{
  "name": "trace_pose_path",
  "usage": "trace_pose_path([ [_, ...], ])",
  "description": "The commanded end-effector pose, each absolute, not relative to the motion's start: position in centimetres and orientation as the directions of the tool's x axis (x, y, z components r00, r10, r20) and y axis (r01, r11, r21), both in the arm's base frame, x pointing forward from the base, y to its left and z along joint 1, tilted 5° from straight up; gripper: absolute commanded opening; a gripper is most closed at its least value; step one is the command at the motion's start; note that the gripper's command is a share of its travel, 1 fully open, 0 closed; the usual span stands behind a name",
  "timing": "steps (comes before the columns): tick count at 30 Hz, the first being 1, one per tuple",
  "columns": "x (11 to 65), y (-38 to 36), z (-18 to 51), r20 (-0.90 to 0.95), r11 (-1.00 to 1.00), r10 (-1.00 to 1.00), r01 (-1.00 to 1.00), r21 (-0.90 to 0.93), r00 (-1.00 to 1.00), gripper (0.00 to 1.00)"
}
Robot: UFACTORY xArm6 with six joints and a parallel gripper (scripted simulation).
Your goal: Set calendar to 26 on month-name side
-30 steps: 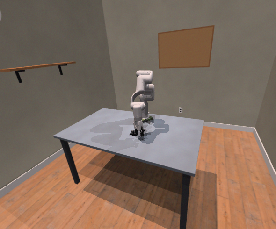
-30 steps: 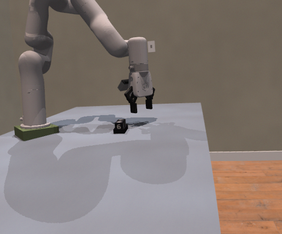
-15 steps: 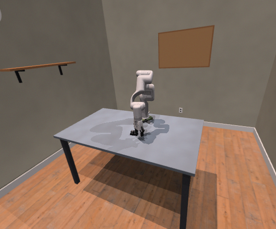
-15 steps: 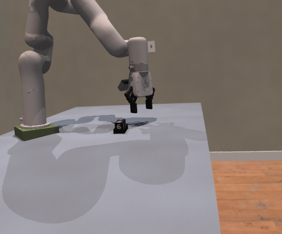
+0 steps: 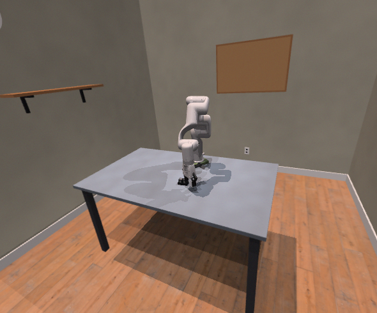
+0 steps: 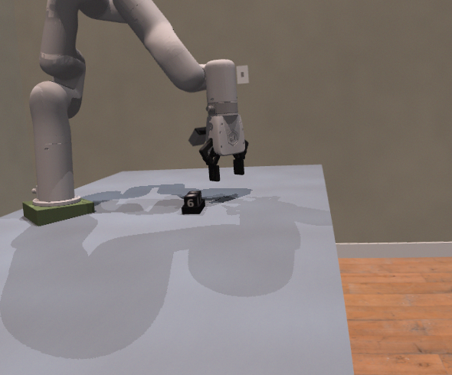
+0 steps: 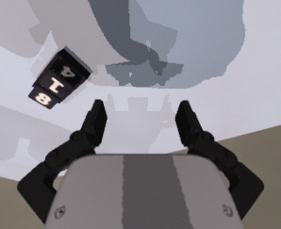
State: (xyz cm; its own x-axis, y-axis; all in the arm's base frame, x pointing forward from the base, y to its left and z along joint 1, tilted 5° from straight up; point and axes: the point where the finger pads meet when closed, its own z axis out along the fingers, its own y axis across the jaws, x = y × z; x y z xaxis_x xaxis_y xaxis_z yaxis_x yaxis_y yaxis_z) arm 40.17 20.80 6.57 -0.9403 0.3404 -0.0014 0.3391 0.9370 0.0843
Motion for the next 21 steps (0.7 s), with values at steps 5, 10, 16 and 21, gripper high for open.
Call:
trace_pose_path([
  [5,40.3,20.86,6.72,-0.004,0.937,0.341,0.339,0.087,-0.94,1.0],
  [10,40.3,20.86,6.72,-0.004,0.937,0.341,0.339,0.087,-0.94,1.0],
  [16,40.36,20.65,6.7,0.006,0.891,0.446,0.445,0.087,-0.895,1.0],
  [21,40.41,20.43,6.69,0.016,0.831,0.55,0.549,0.086,-0.835,1.0],
])
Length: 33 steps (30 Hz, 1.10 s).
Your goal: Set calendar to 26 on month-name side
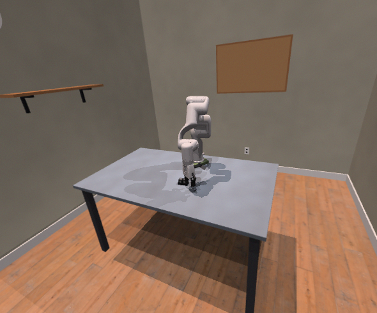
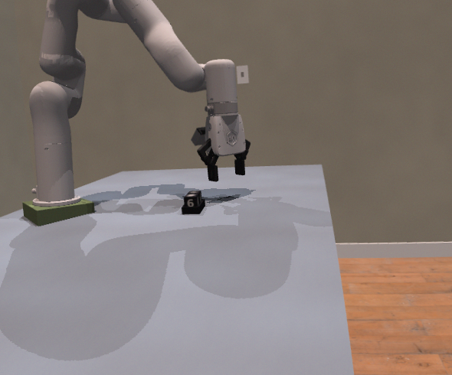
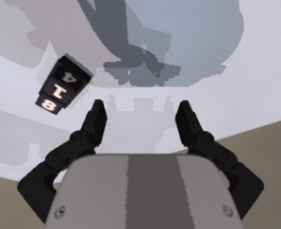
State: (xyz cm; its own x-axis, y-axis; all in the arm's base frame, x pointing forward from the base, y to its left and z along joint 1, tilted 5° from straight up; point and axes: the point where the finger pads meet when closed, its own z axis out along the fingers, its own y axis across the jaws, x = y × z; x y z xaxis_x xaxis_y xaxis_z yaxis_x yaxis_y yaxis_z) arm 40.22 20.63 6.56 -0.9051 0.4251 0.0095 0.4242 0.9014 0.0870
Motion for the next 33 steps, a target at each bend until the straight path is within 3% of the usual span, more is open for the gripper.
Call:
trace_pose_path([
  [1,40.5,20.2,6.7,0.018,0.817,0.571,0.571,0.085,-0.82,1.0],
  [24,41.6,16.0,6.4,0.042,0.624,0.777,0.777,0.077,-0.628,1.0],
  [33,41.7,15.6,6.4,0.057,0.444,0.892,0.893,0.066,-0.448,1.0],
])
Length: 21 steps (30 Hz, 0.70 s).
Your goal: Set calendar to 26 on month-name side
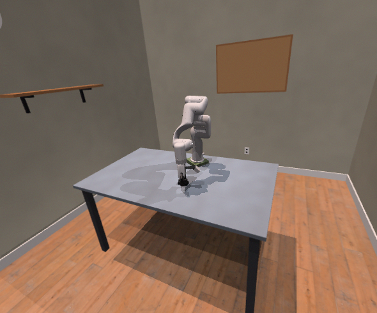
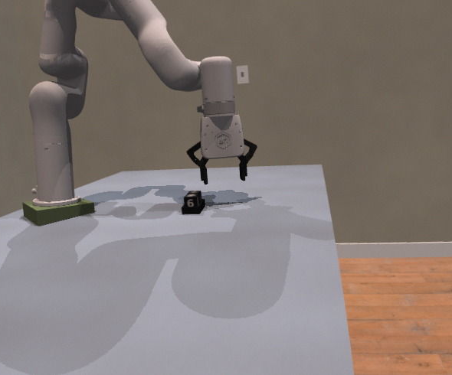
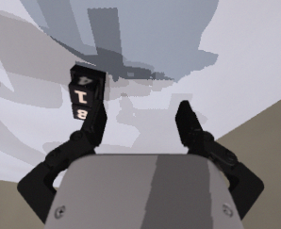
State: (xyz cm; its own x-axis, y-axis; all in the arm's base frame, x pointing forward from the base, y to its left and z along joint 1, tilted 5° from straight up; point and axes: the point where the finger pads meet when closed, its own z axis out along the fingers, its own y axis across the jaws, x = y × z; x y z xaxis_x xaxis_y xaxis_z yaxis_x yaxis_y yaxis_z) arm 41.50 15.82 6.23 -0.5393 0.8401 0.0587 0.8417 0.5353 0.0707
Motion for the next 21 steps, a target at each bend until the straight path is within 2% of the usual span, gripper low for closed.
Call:
trace_pose_path([
  [1,41.8,15.4,6.3,0.059,0.422,0.903,0.904,0.065,-0.425,1.0],
  [7,42.2,13.7,6.2,0.059,0.415,0.906,0.908,0.064,-0.419,1.0],
  [13,42.3,13.3,6.2,0.07,0.236,0.968,0.97,0.052,-0.239,1.0],
  [21,42.9,11.3,6.1,0.073,0.173,0.982,0.984,0.047,-0.177,1.0],
])
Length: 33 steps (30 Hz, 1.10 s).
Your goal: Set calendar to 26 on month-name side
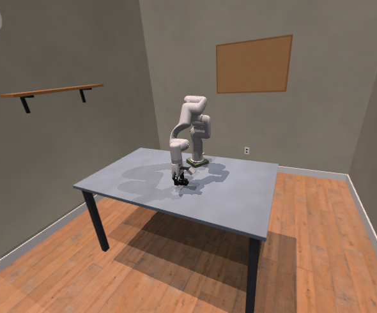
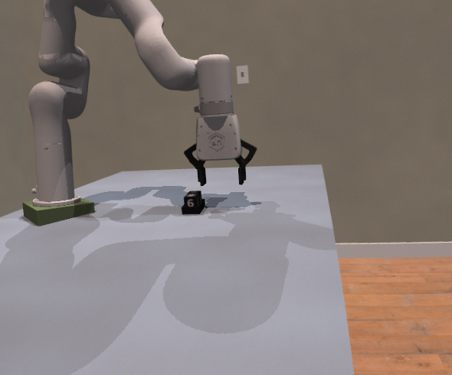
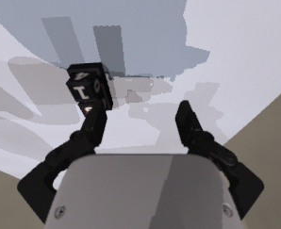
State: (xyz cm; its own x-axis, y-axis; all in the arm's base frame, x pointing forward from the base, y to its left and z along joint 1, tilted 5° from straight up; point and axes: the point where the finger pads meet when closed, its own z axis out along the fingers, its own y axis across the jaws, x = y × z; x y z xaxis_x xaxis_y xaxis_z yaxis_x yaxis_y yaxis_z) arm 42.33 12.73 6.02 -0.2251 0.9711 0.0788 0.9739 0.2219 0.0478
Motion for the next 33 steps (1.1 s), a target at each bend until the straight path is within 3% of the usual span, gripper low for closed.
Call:
trace_pose_path([
  [1,42.9,11.3,6.1,0.073,0.172,0.982,0.984,0.047,-0.176,1.0],
  [9,43.0,10.9,6.0,0.082,-0.041,0.996,0.999,0.03,0.038,1.0],
  [19,43.5,8.9,5.9,0.083,-0.094,0.992,0.995,0.026,0.091,1.0],
  [26,43.6,8.5,5.9,0.087,-0.298,0.951,0.955,0.008,0.296,1.0],
  [33,44.1,6.6,5.7,0.087,-0.341,0.937,0.94,0.004,0.339,1.0],
])
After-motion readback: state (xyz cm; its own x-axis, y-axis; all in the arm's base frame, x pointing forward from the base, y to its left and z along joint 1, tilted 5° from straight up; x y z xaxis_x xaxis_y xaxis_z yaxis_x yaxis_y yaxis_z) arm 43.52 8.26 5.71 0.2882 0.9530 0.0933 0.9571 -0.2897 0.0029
